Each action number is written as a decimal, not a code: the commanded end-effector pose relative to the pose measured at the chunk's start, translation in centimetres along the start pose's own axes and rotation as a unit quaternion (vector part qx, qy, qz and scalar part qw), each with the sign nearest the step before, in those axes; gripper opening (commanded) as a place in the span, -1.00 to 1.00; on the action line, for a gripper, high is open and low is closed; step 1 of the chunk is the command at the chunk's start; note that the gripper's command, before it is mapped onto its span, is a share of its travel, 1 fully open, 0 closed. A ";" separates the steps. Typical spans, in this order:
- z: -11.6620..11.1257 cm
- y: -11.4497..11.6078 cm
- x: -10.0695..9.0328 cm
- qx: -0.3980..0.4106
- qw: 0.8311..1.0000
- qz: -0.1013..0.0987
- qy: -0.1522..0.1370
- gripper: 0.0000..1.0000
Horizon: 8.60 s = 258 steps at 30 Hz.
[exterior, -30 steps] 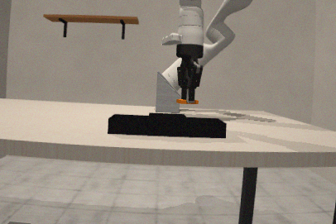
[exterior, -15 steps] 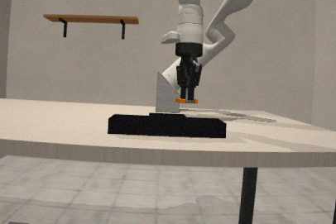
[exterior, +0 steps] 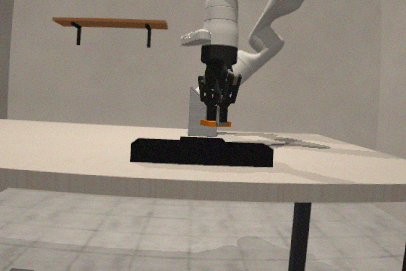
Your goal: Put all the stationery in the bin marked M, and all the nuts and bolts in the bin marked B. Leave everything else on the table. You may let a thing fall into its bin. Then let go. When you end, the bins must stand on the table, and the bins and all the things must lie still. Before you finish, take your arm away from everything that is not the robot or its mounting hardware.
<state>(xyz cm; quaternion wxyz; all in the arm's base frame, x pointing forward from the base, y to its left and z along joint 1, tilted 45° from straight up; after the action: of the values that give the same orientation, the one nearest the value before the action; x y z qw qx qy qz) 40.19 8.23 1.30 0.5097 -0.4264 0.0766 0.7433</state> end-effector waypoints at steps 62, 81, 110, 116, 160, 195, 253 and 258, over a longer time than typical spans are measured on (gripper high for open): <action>-5.2 -3.9 3.3 -0.527 0.850 -0.002 0.002 -0.30; -5.2 -3.9 4.6 -0.527 0.850 -0.002 0.002 -0.30; -5.1 -3.9 3.4 -0.527 0.850 -0.002 0.002 -0.07; -5.2 -3.9 2.6 -0.527 0.850 -0.002 0.002 -0.07; -5.1 -3.9 -7.9 -0.527 0.850 -0.002 0.002 1.00; -5.2 -3.8 -13.8 -0.527 0.850 -0.002 0.002 1.00; -5.2 -3.8 -13.8 -0.527 0.850 -0.002 0.002 1.00; -5.2 -3.8 -13.8 -0.527 0.850 -0.002 0.002 1.00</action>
<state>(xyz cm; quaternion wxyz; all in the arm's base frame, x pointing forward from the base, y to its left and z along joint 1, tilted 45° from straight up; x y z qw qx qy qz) 47.79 -2.29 9.12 0.2102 -0.6316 -0.3273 0.6707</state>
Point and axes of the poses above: the point where the finger pads meet when closed, its own x axis out along the fingers, its own y axis across the jaws, z = x × y, the point moved 3 cm from there along -x, back along the fingers, and after that the axes turned 1 degree about x, right-handed, at the moved point
